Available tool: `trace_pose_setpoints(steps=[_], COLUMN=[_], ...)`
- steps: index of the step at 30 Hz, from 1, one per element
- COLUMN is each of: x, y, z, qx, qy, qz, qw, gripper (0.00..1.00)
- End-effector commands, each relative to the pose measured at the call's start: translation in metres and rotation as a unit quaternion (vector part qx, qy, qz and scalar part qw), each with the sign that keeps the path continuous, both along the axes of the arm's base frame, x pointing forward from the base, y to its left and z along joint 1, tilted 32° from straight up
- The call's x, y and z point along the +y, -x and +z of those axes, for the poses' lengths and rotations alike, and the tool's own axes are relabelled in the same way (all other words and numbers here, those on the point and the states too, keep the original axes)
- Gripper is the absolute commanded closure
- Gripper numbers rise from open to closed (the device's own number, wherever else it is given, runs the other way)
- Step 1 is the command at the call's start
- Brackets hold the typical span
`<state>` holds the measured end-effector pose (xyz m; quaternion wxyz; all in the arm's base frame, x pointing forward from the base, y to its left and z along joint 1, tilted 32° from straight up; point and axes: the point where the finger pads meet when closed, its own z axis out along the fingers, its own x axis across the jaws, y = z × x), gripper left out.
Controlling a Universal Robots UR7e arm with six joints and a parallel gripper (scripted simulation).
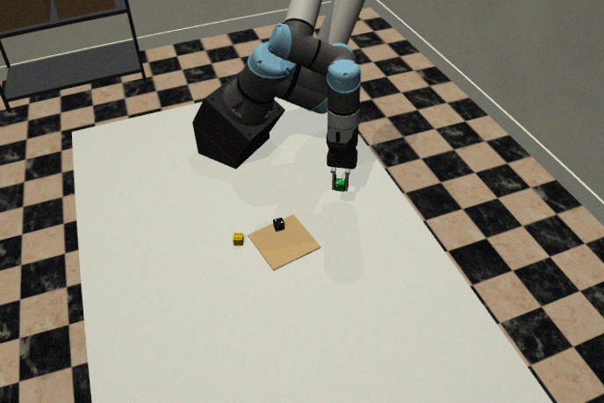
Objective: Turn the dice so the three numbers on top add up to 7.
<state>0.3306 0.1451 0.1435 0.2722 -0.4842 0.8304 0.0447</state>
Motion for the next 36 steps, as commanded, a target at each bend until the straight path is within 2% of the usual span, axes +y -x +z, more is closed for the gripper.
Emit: trace_pose_setpoints(steps=[1,22,28,36], x=[0.0,-0.008,-0.028,-0.073], y=[0.0,-0.004,-0.016,-0.035], z=[0.001,-0.001,-0.006,-0.017], qx=[0.0,-0.003,-0.01,-0.028], qy=[0.0,0.006,0.023,0.052], qz=[0.0,0.01,0.038,0.097], qw=[1.0,1.0,0.999,0.994], gripper=[0.51,0.51,0.51,0.51])
